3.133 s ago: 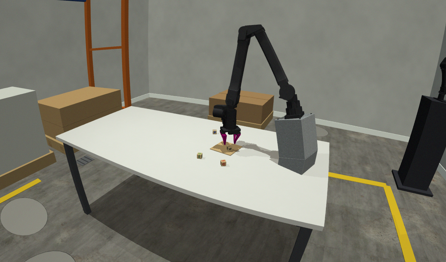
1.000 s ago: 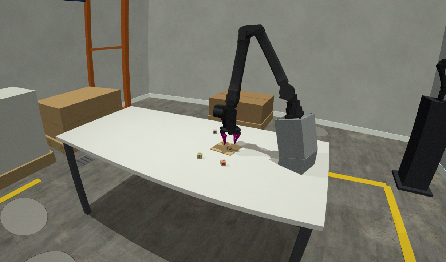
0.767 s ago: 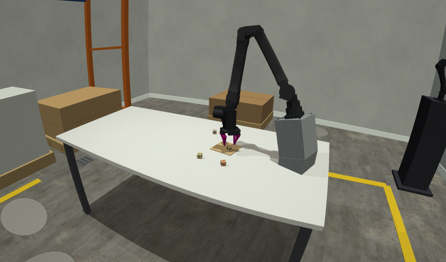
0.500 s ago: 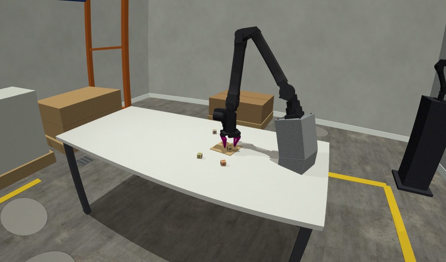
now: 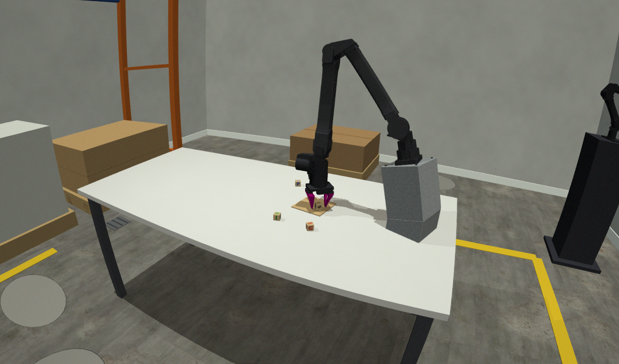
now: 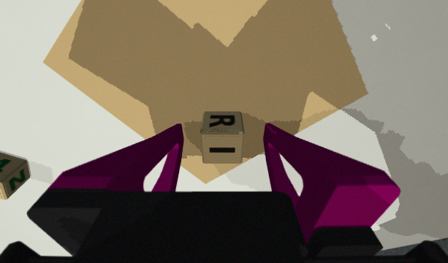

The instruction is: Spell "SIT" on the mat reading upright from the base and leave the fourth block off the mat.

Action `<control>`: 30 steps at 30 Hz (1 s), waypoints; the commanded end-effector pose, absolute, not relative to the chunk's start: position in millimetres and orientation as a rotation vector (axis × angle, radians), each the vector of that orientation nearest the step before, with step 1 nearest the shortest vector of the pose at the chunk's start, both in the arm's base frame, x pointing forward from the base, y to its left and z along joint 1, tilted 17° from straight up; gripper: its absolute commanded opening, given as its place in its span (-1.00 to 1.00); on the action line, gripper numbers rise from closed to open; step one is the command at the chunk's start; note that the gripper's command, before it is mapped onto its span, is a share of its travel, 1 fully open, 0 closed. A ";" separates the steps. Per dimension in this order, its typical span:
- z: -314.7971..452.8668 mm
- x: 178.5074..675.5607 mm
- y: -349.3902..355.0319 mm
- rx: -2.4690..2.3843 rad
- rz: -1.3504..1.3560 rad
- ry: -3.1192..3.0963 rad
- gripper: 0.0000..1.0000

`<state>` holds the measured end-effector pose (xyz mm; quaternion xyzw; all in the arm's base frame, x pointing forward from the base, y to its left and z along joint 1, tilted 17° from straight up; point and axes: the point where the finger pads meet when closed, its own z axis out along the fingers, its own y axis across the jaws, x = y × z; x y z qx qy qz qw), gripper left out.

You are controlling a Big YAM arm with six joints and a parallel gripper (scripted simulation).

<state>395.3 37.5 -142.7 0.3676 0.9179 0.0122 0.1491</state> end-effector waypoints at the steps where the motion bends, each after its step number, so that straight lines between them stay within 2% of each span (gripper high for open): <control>1: -147.8 398.4 32.5 1.058 0.036 2.634 0.20; 10: -147.8 398.4 32.5 1.058 0.036 2.634 0.20; 11: -147.8 398.4 32.5 1.058 0.036 2.634 -0.18; 27: -147.8 398.4 32.5 1.058 0.036 2.634 -0.18; 28: -147.8 398.4 32.5 1.058 0.036 2.634 -0.57; 30: -147.8 398.4 32.5 1.058 0.036 2.633 -0.57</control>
